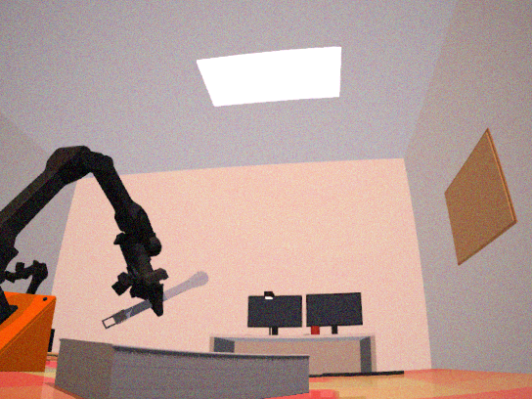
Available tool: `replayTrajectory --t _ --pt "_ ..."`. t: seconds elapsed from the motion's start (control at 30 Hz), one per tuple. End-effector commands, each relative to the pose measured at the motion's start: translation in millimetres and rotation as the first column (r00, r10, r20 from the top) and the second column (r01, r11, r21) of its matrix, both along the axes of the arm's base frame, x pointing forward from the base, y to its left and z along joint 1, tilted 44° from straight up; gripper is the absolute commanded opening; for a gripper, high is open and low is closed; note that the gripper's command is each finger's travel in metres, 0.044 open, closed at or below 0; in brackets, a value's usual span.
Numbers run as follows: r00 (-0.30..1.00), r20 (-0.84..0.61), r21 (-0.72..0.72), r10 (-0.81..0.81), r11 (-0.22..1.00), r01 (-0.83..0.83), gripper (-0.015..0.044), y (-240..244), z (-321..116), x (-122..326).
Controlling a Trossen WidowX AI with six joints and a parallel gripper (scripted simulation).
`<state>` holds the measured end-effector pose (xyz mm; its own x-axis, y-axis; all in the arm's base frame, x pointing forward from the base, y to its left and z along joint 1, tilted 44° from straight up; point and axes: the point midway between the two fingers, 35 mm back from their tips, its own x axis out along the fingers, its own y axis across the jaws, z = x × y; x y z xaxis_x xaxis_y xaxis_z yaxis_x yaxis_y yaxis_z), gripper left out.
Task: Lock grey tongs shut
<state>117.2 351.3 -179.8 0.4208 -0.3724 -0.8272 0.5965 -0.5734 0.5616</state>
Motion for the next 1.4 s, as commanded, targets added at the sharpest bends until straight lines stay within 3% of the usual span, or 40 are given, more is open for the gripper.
replayTrajectory --t 0.0,0.7,1.37 --pt "0.998 0.045 0.047 0.045 0.998 -0.047 -0.015 4.4 3.1 -1.4" --pt "0.946 0.266 0.208 0.187 0.947 -0.246 -0.015 -3.2 14.0 -12.3" --pt "0.857 0.464 0.317 0.222 0.862 -0.395 -0.015 -25.5 43.8 -22.3"
